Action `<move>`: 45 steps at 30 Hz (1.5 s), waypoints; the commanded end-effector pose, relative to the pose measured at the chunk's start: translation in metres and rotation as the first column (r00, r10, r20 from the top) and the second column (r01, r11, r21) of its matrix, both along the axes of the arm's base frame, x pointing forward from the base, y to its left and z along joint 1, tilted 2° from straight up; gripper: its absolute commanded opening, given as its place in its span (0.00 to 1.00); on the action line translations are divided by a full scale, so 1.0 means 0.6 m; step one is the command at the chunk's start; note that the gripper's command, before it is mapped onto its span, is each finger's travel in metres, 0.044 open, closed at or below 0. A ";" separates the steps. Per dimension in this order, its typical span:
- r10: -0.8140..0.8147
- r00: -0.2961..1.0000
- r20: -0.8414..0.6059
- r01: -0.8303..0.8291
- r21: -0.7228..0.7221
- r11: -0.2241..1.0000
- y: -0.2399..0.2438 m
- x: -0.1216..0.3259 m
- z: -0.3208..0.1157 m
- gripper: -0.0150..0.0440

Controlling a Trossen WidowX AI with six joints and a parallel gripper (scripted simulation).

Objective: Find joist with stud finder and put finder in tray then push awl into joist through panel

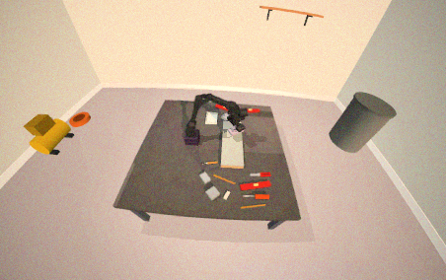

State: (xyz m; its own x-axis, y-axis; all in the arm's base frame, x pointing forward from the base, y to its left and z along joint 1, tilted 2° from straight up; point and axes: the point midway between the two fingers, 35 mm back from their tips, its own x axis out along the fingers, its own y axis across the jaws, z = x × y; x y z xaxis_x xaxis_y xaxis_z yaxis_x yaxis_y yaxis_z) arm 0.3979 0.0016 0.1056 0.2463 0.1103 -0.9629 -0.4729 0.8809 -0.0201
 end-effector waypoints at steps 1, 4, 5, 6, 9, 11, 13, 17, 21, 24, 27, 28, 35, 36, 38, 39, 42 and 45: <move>0.073 0.997 0.009 -0.074 0.006 0.997 0.053 -0.006 0.002 0.25; 0.124 0.992 0.009 -0.125 0.008 0.992 0.087 -0.012 -0.001 0.25; 0.141 0.990 0.008 -0.141 0.008 0.990 0.099 -0.014 -0.001 0.25; 0.158 0.987 0.008 -0.158 0.008 0.987 0.110 -0.017 -0.002 0.25; 0.209 0.978 0.007 -0.209 0.009 0.978 0.143 -0.026 -0.005 0.25; 0.242 0.970 0.007 -0.242 0.010 0.970 0.165 -0.033 -0.006 0.25; 0.275 0.961 0.007 -0.275 0.011 0.961 0.187 -0.041 -0.008 0.25; 0.340 0.940 0.006 -0.340 0.012 0.940 0.229 -0.059 -0.011 0.25; 0.404 0.915 0.005 -0.404 0.014 0.915 0.270 -0.079 -0.014 0.25; 0.450 0.893 0.004 -0.450 0.015 0.893 0.299 -0.097 -0.017 0.25; 0.495 0.869 0.003 -0.495 0.016 0.869 0.327 -0.116 -0.019 0.25; 0.510 0.860 0.003 -0.510 0.017 0.860 0.336 -0.122 -0.020 0.25; 0.609 0.793 0.001 -0.609 0.019 0.793 0.396 -0.172 -0.026 0.25; 0.622 0.783 0.001 -0.622 0.020 0.782 0.404 -0.180 -0.026 0.25; 0.649 0.761 0.000 -0.649 0.020 0.761 0.420 -0.196 -0.028 0.25; 0.662 0.750 0.000 -0.662 0.021 0.750 0.428 -0.204 -0.029 0.25; 0.699 0.715 -0.001 -0.699 0.022 0.715 0.449 -0.229 -0.031 0.25; 0.735 0.678 -0.001 -0.735 0.023 0.678 0.470 -0.256 -0.034 0.25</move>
State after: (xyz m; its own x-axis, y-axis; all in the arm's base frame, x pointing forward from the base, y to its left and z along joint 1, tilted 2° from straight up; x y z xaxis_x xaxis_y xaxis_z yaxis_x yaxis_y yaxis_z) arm 0.2630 0.2686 0.0843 0.0819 0.2556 -0.9633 -0.9527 0.3038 -0.0004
